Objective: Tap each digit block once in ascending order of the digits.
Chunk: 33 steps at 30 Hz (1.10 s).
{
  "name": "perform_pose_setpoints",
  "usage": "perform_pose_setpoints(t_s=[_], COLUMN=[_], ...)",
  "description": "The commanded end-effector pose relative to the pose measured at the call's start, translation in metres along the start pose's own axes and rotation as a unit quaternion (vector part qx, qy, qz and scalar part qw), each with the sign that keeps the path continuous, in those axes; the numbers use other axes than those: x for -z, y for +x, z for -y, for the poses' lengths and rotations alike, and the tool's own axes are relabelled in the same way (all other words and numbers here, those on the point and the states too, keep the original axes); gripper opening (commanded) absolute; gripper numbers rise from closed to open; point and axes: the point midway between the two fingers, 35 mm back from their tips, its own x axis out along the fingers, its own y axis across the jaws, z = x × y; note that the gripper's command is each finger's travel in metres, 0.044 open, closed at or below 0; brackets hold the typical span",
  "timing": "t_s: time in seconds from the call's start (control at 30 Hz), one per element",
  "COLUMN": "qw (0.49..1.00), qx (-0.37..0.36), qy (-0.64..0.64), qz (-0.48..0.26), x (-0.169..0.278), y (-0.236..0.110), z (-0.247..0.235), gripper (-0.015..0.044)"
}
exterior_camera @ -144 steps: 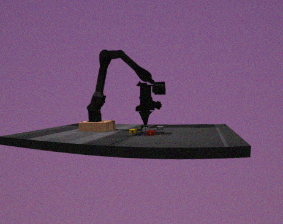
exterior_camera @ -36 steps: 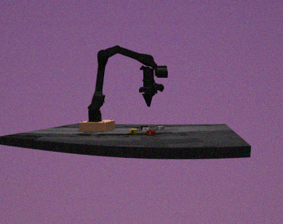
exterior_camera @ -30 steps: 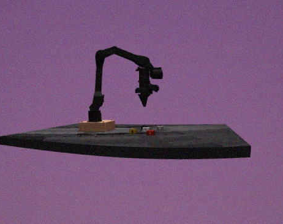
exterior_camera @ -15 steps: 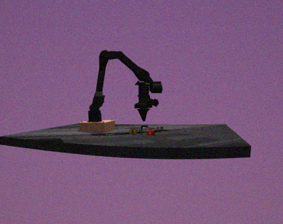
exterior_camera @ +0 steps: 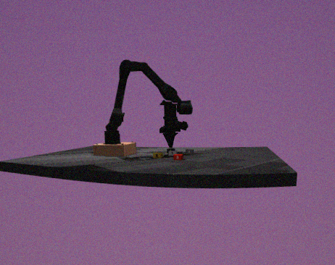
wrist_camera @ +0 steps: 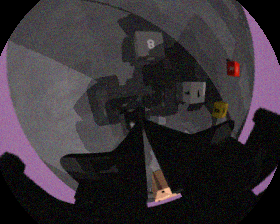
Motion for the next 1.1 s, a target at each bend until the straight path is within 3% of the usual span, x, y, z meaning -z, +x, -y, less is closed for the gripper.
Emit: perform_pose_setpoints(t_s=[0.0, 0.23, 0.33, 0.53, 0.73, 0.93, 1.07], qw=[1.000, 1.000, 1.000, 1.000, 1.000, 1.000, 1.000], qx=[0.001, 0.001, 0.001, 0.000, 0.000, 0.001, 0.002], qy=[0.001, 0.001, 0.001, 0.001, 0.001, 0.001, 0.001], qz=[-0.003, -0.003, -0.003, -0.003, -0.003, -0.003, -0.002], x=[0.002, 0.002, 0.002, 0.001, 0.001, 0.001, -0.009], y=[0.008, 0.010, -0.016, -0.022, -0.098, -0.101, -0.102], z=[0.001, 0.001, 0.001, 0.000, 0.000, 0.003, 0.048], gripper=[0.0020, 0.0020, 0.0020, 0.0020, 0.0020, 0.0020, 0.0020])
